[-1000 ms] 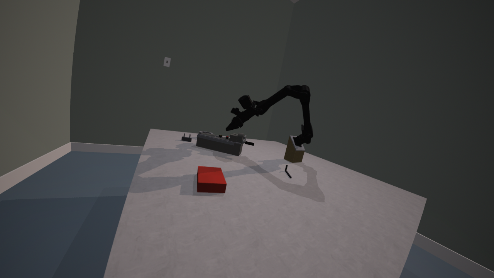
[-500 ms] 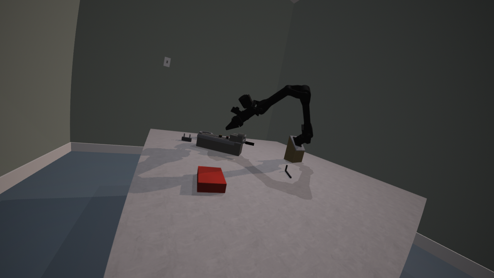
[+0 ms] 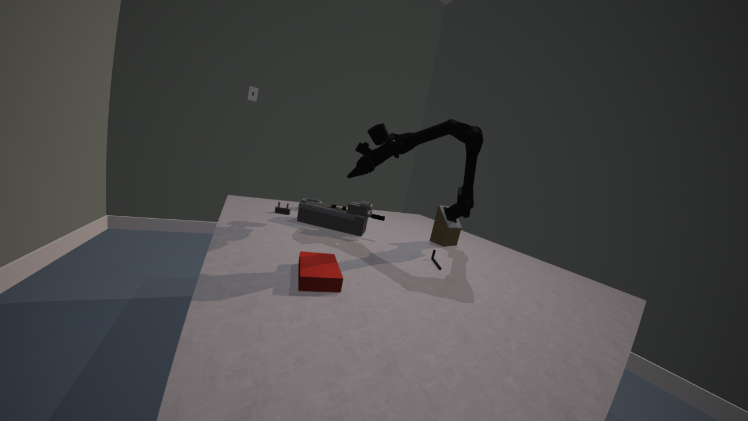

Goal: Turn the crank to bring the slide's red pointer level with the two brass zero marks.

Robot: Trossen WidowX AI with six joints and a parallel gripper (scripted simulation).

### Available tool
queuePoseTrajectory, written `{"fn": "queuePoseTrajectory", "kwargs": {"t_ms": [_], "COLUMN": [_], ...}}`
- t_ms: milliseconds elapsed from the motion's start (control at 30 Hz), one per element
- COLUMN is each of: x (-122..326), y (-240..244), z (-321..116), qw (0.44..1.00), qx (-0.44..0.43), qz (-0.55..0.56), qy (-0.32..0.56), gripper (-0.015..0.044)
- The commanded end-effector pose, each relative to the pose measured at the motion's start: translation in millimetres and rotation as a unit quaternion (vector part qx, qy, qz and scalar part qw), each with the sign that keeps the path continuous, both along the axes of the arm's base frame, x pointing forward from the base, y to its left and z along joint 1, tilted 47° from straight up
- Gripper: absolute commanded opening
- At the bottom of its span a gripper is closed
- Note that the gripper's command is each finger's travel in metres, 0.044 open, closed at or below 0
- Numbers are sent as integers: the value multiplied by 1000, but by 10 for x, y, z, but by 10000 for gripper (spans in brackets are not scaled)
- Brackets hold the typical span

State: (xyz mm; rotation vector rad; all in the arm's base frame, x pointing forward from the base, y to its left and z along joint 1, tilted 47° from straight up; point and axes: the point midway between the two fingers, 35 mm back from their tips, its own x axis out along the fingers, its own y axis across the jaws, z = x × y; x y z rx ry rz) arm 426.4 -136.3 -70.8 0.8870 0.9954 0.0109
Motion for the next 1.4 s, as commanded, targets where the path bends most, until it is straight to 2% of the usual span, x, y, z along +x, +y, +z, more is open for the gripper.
{"fn": "queuePoseTrajectory", "kwargs": {"t_ms": [0,800,933,1367], "x": [-90,-831,-836,-938], "y": [139,761,794,1331], "z": [109,802,774,270], "qw": [1000,992,992,992], "qx": [0,-23,-23,-21], "qz": [-6,-81,-82,-81], "qy": [19,98,98,98], "gripper": [440,440,440,440]}}
